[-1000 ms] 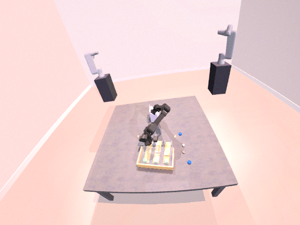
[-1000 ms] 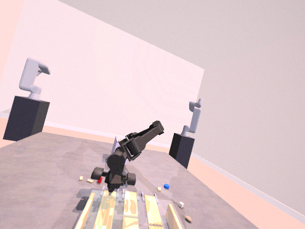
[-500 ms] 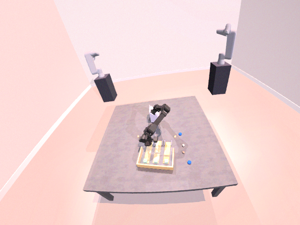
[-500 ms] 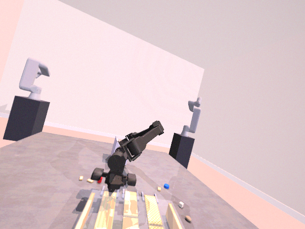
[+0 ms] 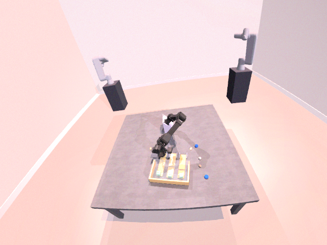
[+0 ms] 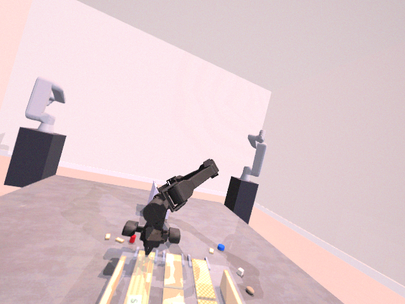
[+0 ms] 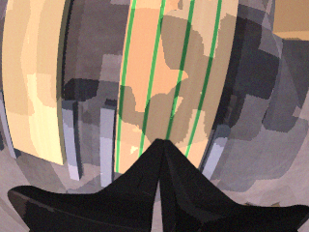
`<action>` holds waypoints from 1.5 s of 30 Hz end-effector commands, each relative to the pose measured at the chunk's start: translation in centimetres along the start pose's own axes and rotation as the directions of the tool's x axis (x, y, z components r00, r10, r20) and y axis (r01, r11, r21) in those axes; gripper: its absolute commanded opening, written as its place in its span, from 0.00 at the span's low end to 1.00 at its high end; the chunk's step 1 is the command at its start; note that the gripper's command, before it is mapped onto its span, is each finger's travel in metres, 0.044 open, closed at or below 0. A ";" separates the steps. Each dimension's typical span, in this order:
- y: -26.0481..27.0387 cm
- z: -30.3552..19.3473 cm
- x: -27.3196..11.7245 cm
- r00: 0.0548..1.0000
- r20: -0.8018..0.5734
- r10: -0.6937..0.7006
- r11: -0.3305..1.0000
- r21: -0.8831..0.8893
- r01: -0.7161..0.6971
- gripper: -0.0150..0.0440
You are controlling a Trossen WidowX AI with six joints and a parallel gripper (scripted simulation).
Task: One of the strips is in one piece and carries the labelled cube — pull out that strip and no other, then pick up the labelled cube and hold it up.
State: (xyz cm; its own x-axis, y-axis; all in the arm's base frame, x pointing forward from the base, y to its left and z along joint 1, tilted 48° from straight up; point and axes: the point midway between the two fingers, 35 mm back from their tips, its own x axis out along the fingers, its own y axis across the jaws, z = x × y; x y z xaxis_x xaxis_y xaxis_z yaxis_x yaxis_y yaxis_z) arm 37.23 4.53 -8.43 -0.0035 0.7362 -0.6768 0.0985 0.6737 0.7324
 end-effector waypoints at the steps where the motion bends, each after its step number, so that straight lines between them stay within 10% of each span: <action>1: 0.2 -1.2 0.5 1.000 -0.016 0.001 1.000 -0.002 -0.001 0.25; 45: 0.1 -7.9 0.4 1.000 -0.019 0.001 1.000 0.001 -0.001 0.25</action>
State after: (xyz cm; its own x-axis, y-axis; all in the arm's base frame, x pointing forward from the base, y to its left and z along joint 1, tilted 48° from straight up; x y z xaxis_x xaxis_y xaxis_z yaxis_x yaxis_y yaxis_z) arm 30.58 4.97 -7.86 -0.0015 0.7393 -0.6734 0.1007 0.6701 0.7354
